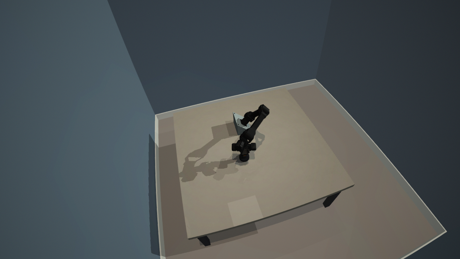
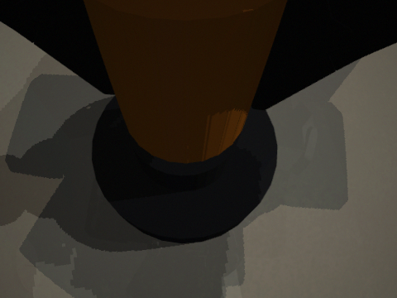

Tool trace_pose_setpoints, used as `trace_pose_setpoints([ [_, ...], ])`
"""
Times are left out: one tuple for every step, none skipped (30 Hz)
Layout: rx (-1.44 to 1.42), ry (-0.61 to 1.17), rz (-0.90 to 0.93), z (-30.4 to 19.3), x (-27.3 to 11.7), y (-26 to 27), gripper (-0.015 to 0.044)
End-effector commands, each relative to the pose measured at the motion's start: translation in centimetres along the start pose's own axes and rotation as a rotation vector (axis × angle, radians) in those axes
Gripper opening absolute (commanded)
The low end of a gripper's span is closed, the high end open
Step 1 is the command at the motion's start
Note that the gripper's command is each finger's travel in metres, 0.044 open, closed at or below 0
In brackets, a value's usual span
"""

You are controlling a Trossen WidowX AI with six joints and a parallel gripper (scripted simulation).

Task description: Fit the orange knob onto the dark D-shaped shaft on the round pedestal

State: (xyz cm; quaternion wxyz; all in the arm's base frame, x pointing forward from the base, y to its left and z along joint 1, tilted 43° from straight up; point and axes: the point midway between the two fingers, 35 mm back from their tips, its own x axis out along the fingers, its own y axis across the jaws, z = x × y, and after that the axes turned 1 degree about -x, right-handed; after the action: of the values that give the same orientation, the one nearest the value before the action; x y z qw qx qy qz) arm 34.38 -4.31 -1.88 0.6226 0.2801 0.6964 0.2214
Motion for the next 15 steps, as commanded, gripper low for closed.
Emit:
trace_pose_setpoints([
  [0.005,-0.004,0.003,0.03,0.03,0.00,0.0000],
  [0.005,-0.004,0.003,0.03,0.03,0.00,0.0000],
  [0.005,-0.004,0.003,0.00,0.03,-0.02,0.0000],
  [0.005,-0.004,0.003,-0.04,0.03,-0.03,0.0000],
  [0.005,-0.004,0.003,-0.07,0.09,-0.04,0.0000],
  [0.005,-0.004,0.003,-0.10,0.09,-0.05,0.0000],
  [0.005,-0.004,0.003,-0.14,0.09,-0.06,0.0000],
  [0.005,-0.004,0.003,-0.17,0.09,-0.07,0.0000],
  [0.005,-0.004,0.003,-0.21,0.09,-0.08,0.0000],
  [0.005,-0.004,0.003,-0.24,0.09,-0.09,0.0000],
  [0.005,-0.004,0.003,-0.28,0.10,-0.10,0.0000],
  [0.005,-0.004,0.003,-0.32,0.10,-0.11,0.0000],
  [0.005,-0.004,0.003,-0.37,0.14,-0.12,0.0000],
  [0.005,-0.004,0.003,-0.43,0.14,-0.13,0.0000],
  [0.005,-0.004,0.003,-0.48,0.15,-0.13,0.0000],
])
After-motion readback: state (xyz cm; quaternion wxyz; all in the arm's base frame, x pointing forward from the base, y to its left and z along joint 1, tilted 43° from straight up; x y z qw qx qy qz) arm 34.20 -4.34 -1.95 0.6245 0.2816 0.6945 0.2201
